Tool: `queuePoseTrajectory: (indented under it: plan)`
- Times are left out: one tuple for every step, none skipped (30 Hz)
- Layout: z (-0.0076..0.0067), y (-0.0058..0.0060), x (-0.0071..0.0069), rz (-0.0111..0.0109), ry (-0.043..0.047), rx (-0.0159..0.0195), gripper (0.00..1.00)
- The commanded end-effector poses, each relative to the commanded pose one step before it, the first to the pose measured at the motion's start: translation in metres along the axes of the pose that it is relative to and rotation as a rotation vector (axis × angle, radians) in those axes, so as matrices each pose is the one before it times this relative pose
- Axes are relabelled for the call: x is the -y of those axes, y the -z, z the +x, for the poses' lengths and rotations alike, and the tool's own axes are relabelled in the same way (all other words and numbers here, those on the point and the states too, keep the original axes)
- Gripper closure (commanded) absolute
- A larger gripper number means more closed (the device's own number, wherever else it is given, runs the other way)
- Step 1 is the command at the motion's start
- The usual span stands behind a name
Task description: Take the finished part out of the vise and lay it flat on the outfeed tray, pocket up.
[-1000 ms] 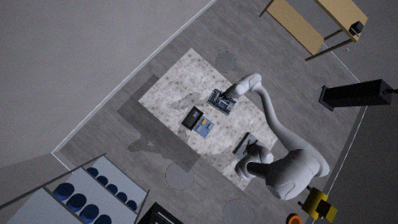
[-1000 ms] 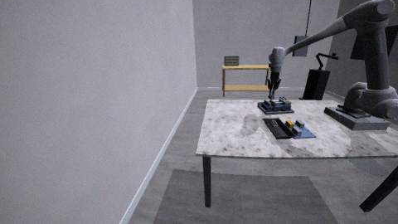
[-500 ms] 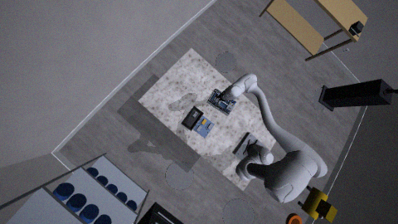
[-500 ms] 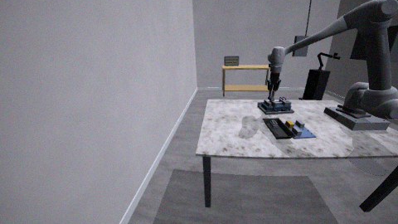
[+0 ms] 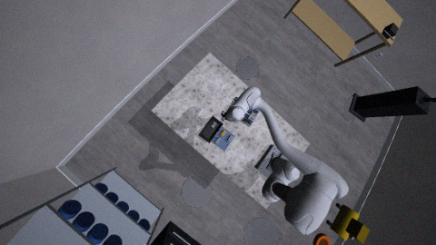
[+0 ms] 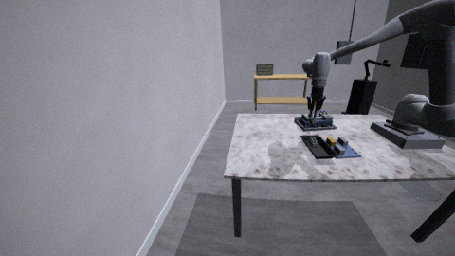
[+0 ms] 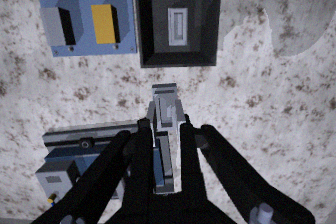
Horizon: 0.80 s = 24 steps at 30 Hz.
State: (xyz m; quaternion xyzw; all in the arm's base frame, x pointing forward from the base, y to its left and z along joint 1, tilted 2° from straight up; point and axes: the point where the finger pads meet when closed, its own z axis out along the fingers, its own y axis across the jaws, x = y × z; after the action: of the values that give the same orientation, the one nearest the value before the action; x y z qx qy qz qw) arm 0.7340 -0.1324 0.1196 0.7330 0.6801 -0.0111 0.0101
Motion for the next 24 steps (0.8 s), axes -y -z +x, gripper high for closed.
queuePoseTrajectory:
  plan:
    - [0.04012,-0.00013,-0.01231,0.00078,-0.00888,0.00167,1.00]
    - [0.00000,0.00000,0.00000,0.00000,0.00000,0.00000,1.00]
    - [0.00000,0.00000,0.00000,0.00000,0.00000,0.00000,1.00]
    - [0.01964,-0.00007,-0.00423,0.00001,-0.00357,0.00005,1.00]
    - [0.01920,-0.00008,-0.00353,0.00001,-0.00345,0.00007,1.00]
    - [0.00917,-0.00004,-0.00147,0.00000,-0.00164,0.00004,1.00]
    - [0.01222,-0.00006,-0.00175,0.00000,-0.00217,0.00006,1.00]
    - [0.01287,-0.00007,-0.00159,0.00000,-0.00227,0.00007,1.00]
    - [0.01282,-0.00007,-0.00133,0.00000,-0.00225,0.00008,1.00]
    - [0.01282,-0.00008,-0.00108,0.00000,-0.00224,0.00009,1.00]
    - [0.01284,-0.00008,-0.00083,-0.00001,-0.00224,0.00010,1.00]
    - [0.01287,-0.00009,-0.00058,-0.00001,-0.00223,0.00011,1.00]
    - [0.01156,-0.00008,-0.00030,-0.00001,-0.00200,0.00010,1.00]
    - [0.00987,-0.00007,-0.00010,-0.00001,-0.00170,0.00009,1.00]
    - [0.00816,-0.00006,0.00003,-0.00001,-0.00141,0.00008,1.00]
    - [0.00648,-0.00005,0.00010,-0.00001,-0.00111,0.00007,1.00]
    - [0.00488,-0.00004,0.00011,-0.00001,-0.00084,0.00005,1.00]
    - [0.00341,-0.00003,0.00010,-0.00001,-0.00058,0.00004,1.00]
    - [0.00000,0.00000,0.00000,0.00000,0.00000,0.00000,1.00]
    - [0.00000,0.00000,0.00000,0.00000,0.00000,0.00000,1.00]
    - [0.00213,-0.00002,0.00007,0.00000,-0.00036,0.00002,1.00]
    - [0.00110,-0.00001,0.00004,0.00000,-0.00019,0.00001,1.00]
    - [0.00040,0.00000,0.00001,0.00000,-0.00007,0.00000,1.00]
    - [0.00006,0.00000,0.00000,0.00000,-0.00001,0.00000,1.00]
